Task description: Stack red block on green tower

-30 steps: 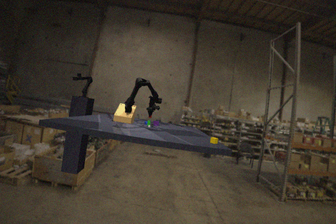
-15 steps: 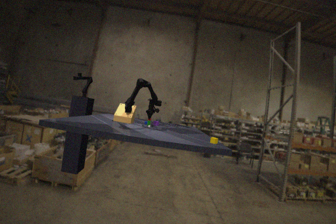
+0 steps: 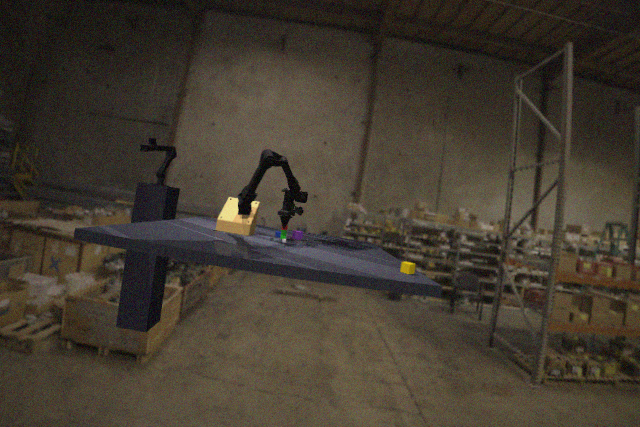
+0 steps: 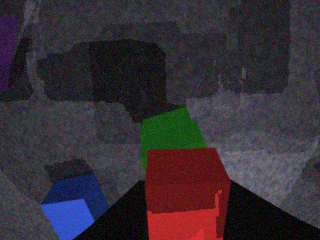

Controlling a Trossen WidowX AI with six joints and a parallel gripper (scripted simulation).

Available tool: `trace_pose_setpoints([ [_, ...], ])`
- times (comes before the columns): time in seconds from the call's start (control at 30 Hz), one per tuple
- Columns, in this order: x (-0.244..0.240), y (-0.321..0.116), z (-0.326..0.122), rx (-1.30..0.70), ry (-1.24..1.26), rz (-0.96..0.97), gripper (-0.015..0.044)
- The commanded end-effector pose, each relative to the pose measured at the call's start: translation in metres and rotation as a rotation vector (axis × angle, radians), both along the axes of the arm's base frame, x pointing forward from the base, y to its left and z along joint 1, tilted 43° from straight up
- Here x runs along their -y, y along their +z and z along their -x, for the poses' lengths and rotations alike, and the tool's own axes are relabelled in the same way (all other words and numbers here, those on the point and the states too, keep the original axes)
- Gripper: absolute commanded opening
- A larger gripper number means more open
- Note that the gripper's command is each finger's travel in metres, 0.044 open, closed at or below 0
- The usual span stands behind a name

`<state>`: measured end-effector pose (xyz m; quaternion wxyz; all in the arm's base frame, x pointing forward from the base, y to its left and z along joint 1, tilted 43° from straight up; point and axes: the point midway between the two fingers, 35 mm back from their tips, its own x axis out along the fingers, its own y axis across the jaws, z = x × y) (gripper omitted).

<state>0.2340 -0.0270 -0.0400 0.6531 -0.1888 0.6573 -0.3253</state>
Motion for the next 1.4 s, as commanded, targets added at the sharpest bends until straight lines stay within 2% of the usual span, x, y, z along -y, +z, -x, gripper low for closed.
trace_pose_setpoints([
  [0.0,0.0008,-0.0006,0.0002,-0.002,0.003,0.003,0.0],
  [0.37,-0.0025,0.0026,-0.0005,-0.002,0.003,0.002,0.0],
  [0.93,-0.0002,-0.0002,0.0002,-0.003,0.003,0.001,0.044],
  [1.37,-0.0002,-0.0002,0.0002,-0.003,0.003,0.001,0.044],
])
